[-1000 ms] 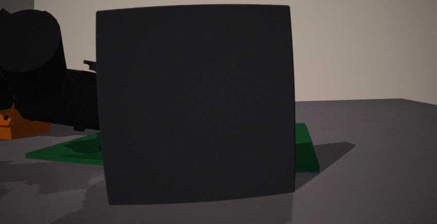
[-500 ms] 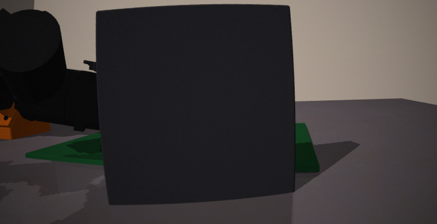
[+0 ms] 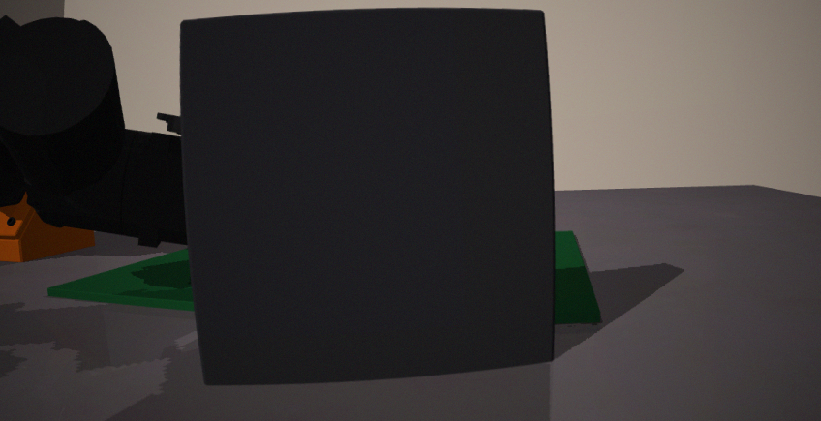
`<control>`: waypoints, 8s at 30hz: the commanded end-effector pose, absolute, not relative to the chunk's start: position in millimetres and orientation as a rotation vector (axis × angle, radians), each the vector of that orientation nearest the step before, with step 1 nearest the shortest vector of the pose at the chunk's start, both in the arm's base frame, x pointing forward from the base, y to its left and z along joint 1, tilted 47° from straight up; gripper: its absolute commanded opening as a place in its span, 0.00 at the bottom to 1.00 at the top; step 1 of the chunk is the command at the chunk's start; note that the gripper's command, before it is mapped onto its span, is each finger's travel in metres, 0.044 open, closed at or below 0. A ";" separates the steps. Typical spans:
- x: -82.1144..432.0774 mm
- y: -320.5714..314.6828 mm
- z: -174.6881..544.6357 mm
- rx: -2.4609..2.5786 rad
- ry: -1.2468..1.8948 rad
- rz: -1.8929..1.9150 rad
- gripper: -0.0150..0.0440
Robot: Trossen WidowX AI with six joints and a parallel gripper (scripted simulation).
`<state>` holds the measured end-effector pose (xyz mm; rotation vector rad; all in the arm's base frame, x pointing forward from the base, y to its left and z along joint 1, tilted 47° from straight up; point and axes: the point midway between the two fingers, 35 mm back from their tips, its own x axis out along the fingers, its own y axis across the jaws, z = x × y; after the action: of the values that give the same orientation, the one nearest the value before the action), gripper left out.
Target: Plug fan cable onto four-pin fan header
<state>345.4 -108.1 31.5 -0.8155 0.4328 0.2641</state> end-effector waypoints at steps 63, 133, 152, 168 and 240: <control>283.4 -85.0 86.5 -0.604 0.713 0.253 1.00; 307.8 -52.3 113.7 -0.814 1.678 -0.396 1.00; 397.8 18.7 124.6 -1.059 1.657 -0.206 1.00; 392.9 -54.0 57.0 -1.016 1.736 -0.243 1.00; 394.2 -52.4 58.5 -1.016 1.735 -0.243 0.25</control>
<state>393.3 -61.8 50.2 -1.0220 1.7371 -0.2434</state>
